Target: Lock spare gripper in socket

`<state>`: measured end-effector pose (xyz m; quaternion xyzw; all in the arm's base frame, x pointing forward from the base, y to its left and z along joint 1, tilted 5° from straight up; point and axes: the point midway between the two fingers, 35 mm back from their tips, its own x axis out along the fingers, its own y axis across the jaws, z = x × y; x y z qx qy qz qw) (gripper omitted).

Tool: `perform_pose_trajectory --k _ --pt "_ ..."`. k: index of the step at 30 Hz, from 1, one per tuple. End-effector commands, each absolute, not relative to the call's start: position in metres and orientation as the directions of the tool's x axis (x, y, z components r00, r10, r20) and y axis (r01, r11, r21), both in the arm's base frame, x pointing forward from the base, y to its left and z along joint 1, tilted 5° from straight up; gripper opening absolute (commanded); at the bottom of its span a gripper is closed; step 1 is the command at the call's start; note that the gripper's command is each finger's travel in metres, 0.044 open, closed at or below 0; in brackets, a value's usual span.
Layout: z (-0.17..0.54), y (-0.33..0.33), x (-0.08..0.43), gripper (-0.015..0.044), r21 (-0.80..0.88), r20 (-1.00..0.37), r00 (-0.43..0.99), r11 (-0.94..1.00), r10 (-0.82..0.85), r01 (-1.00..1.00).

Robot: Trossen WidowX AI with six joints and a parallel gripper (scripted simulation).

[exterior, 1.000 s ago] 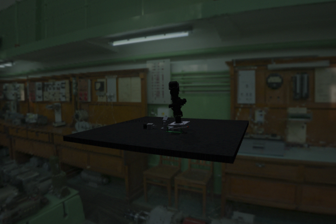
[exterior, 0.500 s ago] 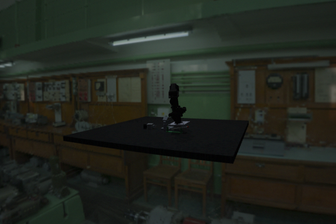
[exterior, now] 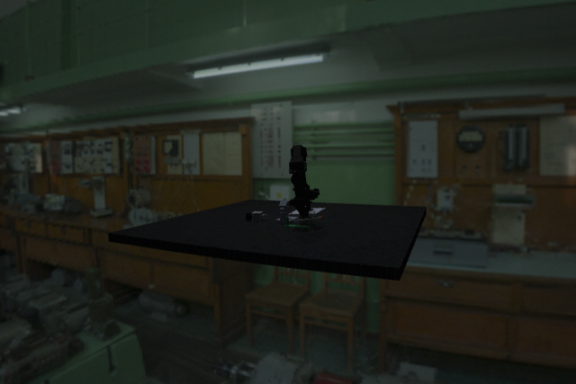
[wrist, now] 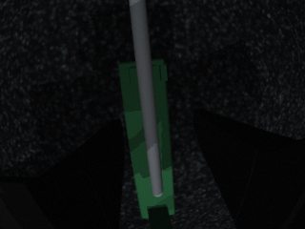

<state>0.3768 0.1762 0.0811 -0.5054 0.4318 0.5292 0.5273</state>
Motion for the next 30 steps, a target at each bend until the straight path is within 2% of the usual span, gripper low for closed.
perform_pose_trajectory --k 1,22,28,30 --pt "0.073 0.176 0.376 0.0180 -0.068 -0.991 0.059 -0.075 0.120 -0.995" --pt "0.047 0.174 0.376 0.0180 -0.068 -0.991 0.059 -0.075 0.120 -0.995" --pt "0.047 0.174 0.376 0.0023 -0.068 -0.991 0.059 -0.075 0.120 -0.995" --pt "0.047 0.174 0.376 0.0009 -0.068 -0.991 0.059 -0.075 0.120 -0.995"
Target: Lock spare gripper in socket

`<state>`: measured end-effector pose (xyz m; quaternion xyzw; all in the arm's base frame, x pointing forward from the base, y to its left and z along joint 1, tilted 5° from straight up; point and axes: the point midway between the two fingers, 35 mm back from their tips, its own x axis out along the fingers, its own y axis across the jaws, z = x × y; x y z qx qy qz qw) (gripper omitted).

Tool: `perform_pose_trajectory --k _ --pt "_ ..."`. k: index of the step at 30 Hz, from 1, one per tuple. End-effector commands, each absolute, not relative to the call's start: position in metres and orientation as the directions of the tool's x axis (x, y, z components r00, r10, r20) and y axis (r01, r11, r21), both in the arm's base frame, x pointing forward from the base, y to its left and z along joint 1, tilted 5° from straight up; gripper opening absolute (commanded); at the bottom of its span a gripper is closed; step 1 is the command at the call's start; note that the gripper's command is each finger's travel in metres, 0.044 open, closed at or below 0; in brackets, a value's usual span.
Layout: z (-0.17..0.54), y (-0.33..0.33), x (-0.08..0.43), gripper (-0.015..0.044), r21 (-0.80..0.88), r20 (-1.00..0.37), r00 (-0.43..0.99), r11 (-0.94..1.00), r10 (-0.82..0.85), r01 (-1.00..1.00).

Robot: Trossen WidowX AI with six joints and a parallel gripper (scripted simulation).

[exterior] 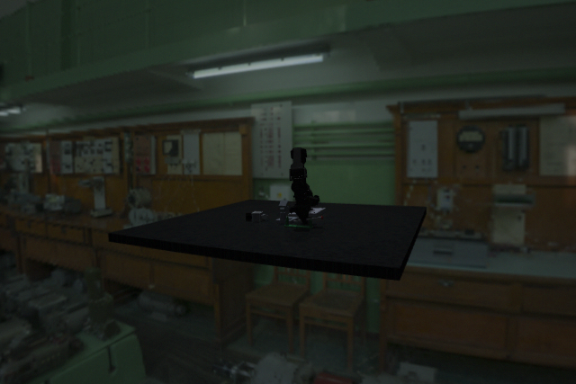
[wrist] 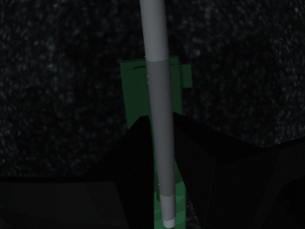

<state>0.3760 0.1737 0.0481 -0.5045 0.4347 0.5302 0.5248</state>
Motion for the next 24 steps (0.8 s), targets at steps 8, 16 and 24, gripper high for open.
perform_pose_trajectory --k 8,16,24 --pt "0.049 0.174 0.376 0.0000 -0.068 -0.991 0.059 -0.075 0.120 -0.995" --pt "0.064 0.174 0.374 0.0000 -0.063 -0.992 0.054 -0.072 0.116 -0.995" --pt "0.072 0.174 0.372 0.0000 -0.061 -0.992 0.052 -0.076 0.115 -0.995"
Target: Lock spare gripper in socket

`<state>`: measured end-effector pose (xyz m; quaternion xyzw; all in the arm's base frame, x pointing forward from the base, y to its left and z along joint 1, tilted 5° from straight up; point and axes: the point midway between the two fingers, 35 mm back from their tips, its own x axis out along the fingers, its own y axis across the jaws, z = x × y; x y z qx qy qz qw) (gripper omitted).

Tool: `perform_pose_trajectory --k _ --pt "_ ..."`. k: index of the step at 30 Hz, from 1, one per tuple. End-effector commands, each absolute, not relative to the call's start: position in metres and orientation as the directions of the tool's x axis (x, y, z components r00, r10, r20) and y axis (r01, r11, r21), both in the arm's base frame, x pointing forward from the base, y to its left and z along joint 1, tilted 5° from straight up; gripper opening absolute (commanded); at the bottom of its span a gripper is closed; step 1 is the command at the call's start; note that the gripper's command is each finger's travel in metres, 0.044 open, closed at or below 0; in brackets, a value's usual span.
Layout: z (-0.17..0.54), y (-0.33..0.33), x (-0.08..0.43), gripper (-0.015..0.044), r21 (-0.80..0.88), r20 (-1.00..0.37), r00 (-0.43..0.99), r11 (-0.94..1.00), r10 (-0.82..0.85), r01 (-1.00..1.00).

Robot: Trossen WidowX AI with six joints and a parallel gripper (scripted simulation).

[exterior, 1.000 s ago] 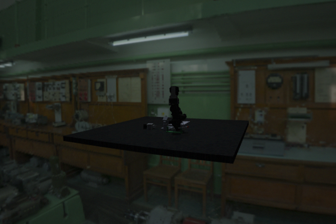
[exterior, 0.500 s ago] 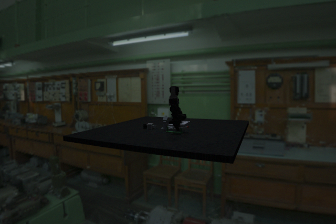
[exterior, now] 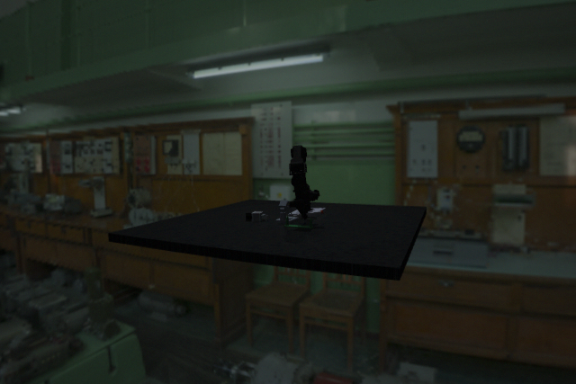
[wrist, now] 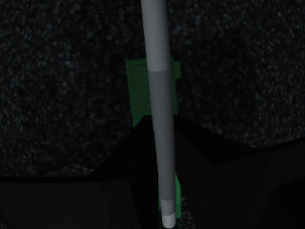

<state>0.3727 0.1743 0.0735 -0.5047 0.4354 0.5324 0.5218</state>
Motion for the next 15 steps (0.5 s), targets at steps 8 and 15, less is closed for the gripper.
perform_pose_trajectory --k 8,15 --pt "0.074 0.170 0.373 0.0000 -0.061 -0.992 0.052 -0.075 0.115 -0.995" --pt "0.084 0.150 0.375 0.0000 -0.061 -0.992 0.052 -0.072 0.113 -0.996"
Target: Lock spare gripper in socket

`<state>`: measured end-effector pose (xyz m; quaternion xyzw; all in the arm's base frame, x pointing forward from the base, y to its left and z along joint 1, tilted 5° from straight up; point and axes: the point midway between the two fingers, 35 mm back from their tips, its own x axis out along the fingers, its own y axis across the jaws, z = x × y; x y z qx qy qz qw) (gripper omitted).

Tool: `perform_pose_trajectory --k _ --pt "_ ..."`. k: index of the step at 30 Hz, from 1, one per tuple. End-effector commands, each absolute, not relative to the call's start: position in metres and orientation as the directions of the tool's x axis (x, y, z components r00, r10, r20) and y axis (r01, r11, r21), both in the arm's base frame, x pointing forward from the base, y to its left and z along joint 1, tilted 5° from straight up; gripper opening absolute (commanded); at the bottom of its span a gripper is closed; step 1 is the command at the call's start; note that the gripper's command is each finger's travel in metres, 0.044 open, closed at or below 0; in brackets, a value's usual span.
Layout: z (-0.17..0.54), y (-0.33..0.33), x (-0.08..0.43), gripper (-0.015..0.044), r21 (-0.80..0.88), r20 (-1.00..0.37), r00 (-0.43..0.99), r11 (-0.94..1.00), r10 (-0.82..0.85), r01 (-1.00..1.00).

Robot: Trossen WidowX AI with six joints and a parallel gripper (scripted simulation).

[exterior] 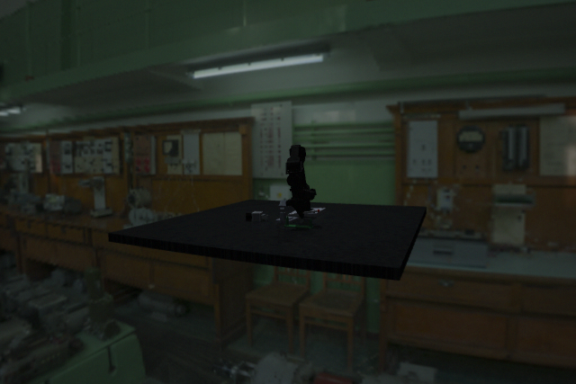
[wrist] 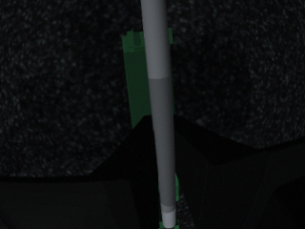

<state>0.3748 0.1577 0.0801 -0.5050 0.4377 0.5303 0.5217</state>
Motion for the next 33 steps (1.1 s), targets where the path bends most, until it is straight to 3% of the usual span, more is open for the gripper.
perform_pose_trajectory --k 1,33 --pt "0.085 0.147 0.376 0.0000 -0.061 -0.992 0.052 -0.071 0.113 -0.996" --pt "0.070 0.115 0.378 0.0000 -0.069 -0.992 0.062 -0.066 0.108 -0.995"
